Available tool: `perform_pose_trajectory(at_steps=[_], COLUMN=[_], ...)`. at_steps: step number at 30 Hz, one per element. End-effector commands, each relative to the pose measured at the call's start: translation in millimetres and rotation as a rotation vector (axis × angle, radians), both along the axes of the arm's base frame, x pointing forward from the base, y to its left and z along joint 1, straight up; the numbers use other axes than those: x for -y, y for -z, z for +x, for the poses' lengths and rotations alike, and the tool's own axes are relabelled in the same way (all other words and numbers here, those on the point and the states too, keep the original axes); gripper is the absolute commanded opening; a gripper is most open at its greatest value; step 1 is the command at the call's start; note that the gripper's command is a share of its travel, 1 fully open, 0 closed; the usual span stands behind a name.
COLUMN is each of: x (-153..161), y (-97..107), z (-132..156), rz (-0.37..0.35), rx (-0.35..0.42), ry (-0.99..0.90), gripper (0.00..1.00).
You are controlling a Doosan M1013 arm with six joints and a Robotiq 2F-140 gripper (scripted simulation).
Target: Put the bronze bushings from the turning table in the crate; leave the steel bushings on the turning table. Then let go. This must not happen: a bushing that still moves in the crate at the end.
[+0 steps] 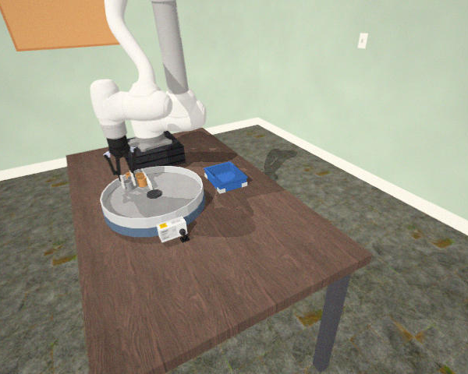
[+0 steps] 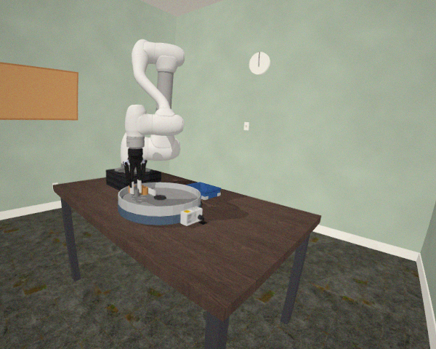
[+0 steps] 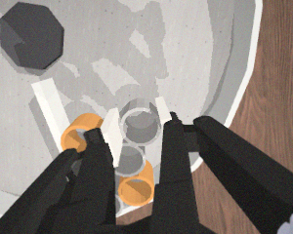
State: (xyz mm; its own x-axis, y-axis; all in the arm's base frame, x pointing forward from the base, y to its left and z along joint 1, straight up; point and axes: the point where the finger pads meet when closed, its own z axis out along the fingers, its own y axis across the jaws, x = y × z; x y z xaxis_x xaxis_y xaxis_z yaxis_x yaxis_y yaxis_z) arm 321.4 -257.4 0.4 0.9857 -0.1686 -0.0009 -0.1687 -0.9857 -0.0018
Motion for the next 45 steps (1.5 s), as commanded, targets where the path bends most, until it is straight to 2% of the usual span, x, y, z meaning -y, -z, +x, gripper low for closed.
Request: perform_pose_trajectory(at_steps=[1, 14, 19, 45], x=[0, 0, 0, 0], y=[-3, -57, -64, -66], z=[0, 0, 0, 0], rz=[0.000, 0.000, 0.000, 0.000], rx=[0.000, 0.000, 0.000, 0.000], ry=[0.000, 0.000, 0.000, 0.000], gripper=[0.00, 0.00, 0.00, 0.00])
